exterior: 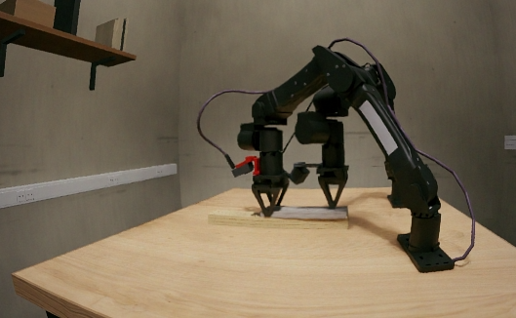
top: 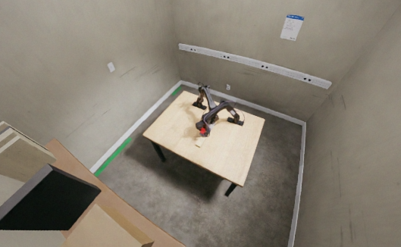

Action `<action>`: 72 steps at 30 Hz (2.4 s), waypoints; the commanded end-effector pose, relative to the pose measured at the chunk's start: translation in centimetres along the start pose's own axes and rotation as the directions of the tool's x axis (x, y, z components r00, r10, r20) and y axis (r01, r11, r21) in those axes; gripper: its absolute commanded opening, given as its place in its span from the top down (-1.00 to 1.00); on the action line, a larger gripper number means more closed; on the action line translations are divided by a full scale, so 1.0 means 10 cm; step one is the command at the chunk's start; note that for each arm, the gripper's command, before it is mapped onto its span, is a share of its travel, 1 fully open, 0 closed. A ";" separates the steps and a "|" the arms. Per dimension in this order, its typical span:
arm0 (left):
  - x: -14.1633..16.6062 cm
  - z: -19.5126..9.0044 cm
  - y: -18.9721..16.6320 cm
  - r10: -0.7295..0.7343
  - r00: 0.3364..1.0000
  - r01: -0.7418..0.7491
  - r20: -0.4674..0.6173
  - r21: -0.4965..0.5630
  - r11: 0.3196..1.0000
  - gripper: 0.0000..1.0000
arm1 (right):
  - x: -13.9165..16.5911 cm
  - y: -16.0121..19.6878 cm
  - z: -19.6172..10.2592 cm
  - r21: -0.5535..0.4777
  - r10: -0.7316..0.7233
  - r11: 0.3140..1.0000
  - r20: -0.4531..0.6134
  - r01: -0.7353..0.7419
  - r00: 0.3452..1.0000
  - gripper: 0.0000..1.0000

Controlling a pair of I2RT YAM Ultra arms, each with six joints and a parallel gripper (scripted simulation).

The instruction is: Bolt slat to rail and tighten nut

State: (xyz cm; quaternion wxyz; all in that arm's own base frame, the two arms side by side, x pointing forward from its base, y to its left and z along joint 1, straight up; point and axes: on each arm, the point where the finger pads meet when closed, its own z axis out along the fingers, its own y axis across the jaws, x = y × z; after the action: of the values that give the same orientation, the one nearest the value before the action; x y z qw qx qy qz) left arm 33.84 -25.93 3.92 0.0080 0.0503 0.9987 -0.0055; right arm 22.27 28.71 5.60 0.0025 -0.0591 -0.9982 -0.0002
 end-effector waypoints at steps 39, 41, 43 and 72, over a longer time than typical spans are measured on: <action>-0.02 -0.05 -0.01 0.000 1.000 0.000 0.012 0.007 1.000 -0.45 | -0.02 -0.01 -0.03 -0.015 0.782 0.623 0.000 -0.782 0.624 0.75; -0.02 -0.05 -0.01 0.000 1.000 0.000 0.012 0.007 1.000 -0.45 | -0.02 -0.01 -0.03 -0.015 0.782 0.623 0.000 -0.782 0.624 0.75; -0.02 -0.05 -0.01 0.000 1.000 0.000 0.012 0.007 1.000 -0.45 | -0.02 -0.01 -0.03 -0.015 0.782 0.623 0.000 -0.782 0.624 0.75; -0.02 -0.05 -0.01 0.000 1.000 0.000 0.012 0.007 1.000 -0.45 | -0.02 0.03 -0.04 -0.019 0.691 0.722 -0.006 -0.691 0.723 0.32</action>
State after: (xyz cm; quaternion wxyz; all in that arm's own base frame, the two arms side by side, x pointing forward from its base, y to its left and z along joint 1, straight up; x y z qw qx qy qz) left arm 33.84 -25.93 3.92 0.0080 0.0503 0.9987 -0.0055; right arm 22.36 28.88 5.62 0.0026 -0.4698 -0.8828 -0.0032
